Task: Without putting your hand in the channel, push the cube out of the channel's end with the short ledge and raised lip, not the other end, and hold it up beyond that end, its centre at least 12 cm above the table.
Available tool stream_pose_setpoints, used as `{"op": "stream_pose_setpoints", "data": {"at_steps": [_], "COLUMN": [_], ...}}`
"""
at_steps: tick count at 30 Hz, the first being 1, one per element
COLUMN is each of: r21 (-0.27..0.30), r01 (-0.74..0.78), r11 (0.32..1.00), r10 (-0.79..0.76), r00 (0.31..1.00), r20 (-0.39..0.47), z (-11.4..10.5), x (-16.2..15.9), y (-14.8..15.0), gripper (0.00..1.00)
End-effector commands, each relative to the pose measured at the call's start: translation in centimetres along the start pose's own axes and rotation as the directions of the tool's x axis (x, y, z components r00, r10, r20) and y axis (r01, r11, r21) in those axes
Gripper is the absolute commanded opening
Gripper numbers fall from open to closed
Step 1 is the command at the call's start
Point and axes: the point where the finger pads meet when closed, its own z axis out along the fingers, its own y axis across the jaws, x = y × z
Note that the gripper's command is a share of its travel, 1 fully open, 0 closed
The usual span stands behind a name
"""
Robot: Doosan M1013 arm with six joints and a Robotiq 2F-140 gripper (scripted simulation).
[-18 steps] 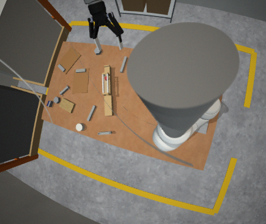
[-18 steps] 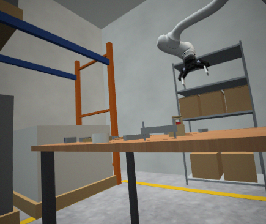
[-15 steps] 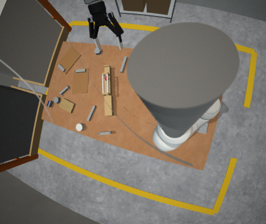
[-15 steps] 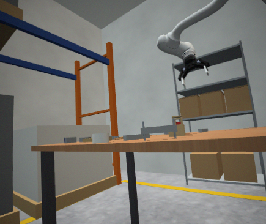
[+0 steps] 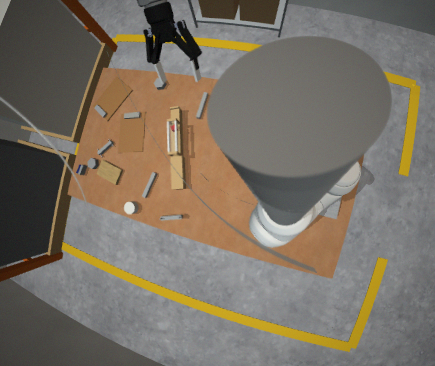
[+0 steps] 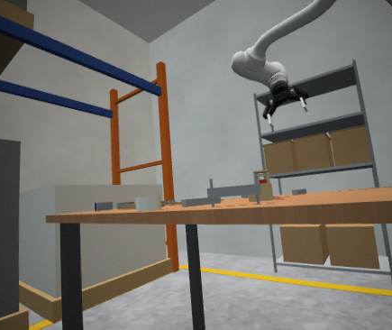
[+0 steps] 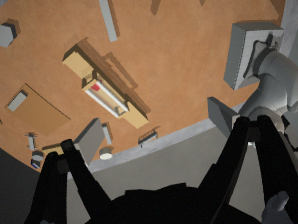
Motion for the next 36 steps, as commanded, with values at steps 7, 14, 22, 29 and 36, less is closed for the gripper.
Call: {"op": "stream_pose_setpoints", "data": {"at_steps": [7,14,22,29,36], "r21": [-0.015,0.016,0.087,0.203,0.279], "r01": [-0.059,-0.120,-0.137,-0.109,-0.072], "r11": [0.998,0.993,0.987,0.973,0.958], "r10": [0.057,0.120,0.160,0.192,0.203], "r00": [0.992,0.956,0.913,0.868,0.855], "r20": [-0.109,-0.266,-0.376,-0.458,-0.477], "z": [4.1,10.7,16.9,23.7,29.8], "x": [-2.2,-6.7,-12.0,-18.9,-25.5], "y": [-4.2,-10.2,-14.9,-18.5,-20.8], "gripper": [0.00,0.00,0.00,0.00,0.00]}}
